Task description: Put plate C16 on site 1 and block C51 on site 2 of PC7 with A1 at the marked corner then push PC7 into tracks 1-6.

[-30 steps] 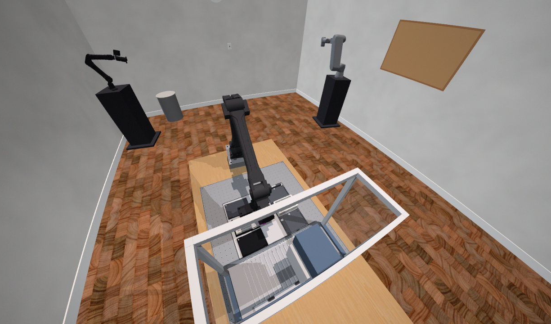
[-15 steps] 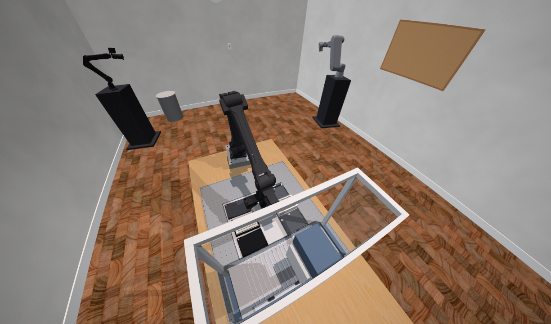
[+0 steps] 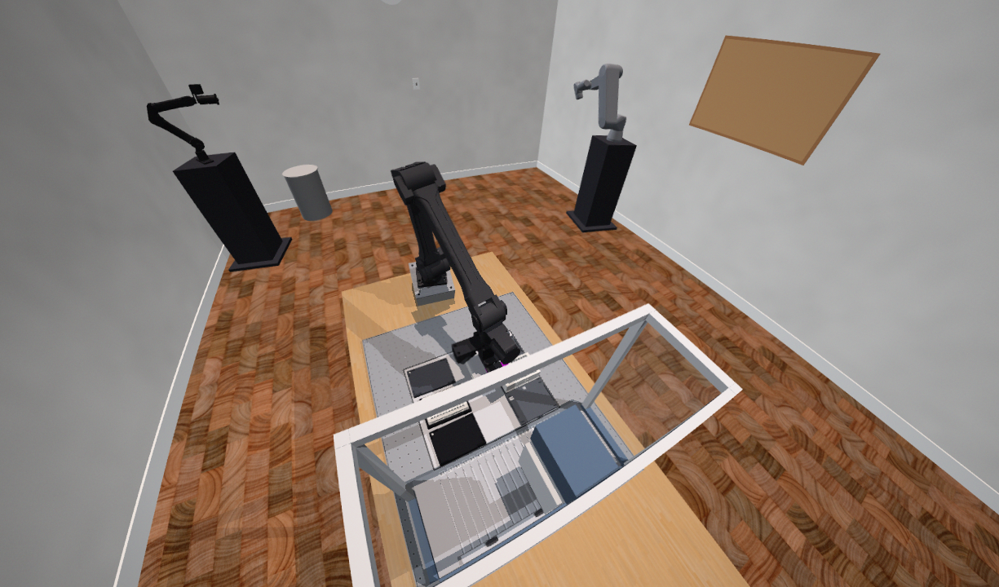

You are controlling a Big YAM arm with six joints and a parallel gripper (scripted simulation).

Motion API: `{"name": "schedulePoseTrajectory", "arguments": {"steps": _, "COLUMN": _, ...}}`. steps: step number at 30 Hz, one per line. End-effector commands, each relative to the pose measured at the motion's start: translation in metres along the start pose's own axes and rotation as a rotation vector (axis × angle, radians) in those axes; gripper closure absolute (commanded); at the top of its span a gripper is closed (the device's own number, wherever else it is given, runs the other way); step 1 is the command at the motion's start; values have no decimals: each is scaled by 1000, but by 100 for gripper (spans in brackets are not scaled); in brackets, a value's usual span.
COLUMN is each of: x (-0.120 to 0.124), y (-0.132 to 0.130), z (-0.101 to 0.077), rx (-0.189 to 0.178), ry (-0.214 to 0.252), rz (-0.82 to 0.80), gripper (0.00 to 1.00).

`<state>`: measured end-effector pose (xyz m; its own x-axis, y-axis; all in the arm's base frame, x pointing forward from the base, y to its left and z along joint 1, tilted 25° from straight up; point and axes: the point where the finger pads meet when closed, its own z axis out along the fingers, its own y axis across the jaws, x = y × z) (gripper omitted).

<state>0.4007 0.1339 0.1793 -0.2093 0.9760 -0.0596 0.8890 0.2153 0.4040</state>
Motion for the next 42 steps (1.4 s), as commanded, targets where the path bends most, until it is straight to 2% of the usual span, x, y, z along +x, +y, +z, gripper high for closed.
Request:
{"name": "schedulePoseTrajectory", "arguments": {"steps": 1, "x": 15, "y": 7, "z": -18, "rx": -63, "ry": 15, "rz": 22, "gripper": 100}}
{"name": "schedulePoseTrajectory", "arguments": {"steps": 3, "x": 15, "y": 7, "z": -18, "rx": -63, "ry": 15, "rz": 22, "gripper": 100}}
{"name": "schedulePoseTrajectory", "arguments": {"steps": 4, "x": 20, "y": 27, "z": -34, "rx": -111, "ry": 24, "rz": 29, "gripper": 100}}
{"name": "schedulePoseTrajectory", "arguments": {"steps": 5, "x": 21, "y": 7, "z": -22, "rx": -74, "ry": 17, "rz": 24, "gripper": 100}}
{"name": "schedulePoseTrajectory", "arguments": {"steps": 6, "x": 24, "y": -1, "z": -18, "rx": -62, "ry": 16, "rz": 23, "gripper": 100}}
{"name": "schedulePoseTrajectory", "arguments": {"steps": 18, "x": 62, "y": -31, "z": -16, "rx": -59, "ry": 20, "rz": 24, "gripper": 100}}
{"name": "schedulePoseTrajectory", "arguments": {"steps": 20, "x": 62, "y": -31, "z": -16, "rx": -59, "ry": 20, "rz": 24, "gripper": 100}}
{"name": "schedulePoseTrajectory", "arguments": {"steps": 21, "x": 70, "y": -11, "z": -32, "rx": -104, "ry": 36, "rz": 33, "gripper": 100}}
{"name": "schedulePoseTrajectory", "arguments": {"steps": 23, "x": 72, "y": -39, "z": -16, "rx": -58, "ry": 21, "rz": 24, "gripper": 100}}
{"name": "schedulePoseTrajectory", "arguments": {"steps": 25, "x": 77, "y": -46, "z": -15, "rx": -52, "ry": 20, "rz": 23, "gripper": 100}}
{"name": "schedulePoseTrajectory", "arguments": {"steps": 29, "x": 91, "y": -53, "z": -15, "rx": -58, "ry": 24, "rz": 25, "gripper": 100}}
{"name": "schedulePoseTrajectory", "arguments": {"steps": 32, "x": 102, "y": -45, "z": -22, "rx": -76, "ry": 34, "rz": 30, "gripper": 100}}
{"name": "schedulePoseTrajectory", "arguments": {"steps": 33, "x": 103, "y": -44, "z": -22, "rx": -76, "ry": 35, "rz": 30, "gripper": 100}}
{"name": "schedulePoseTrajectory", "arguments": {"steps": 34, "x": 96, "y": -51, "z": -15, "rx": -50, "ry": 20, "rz": 24, "gripper": 100}}
{"name": "schedulePoseTrajectory", "arguments": {"steps": 42, "x": 96, "y": -51, "z": -15, "rx": -50, "ry": 20, "rz": 24, "gripper": 100}}
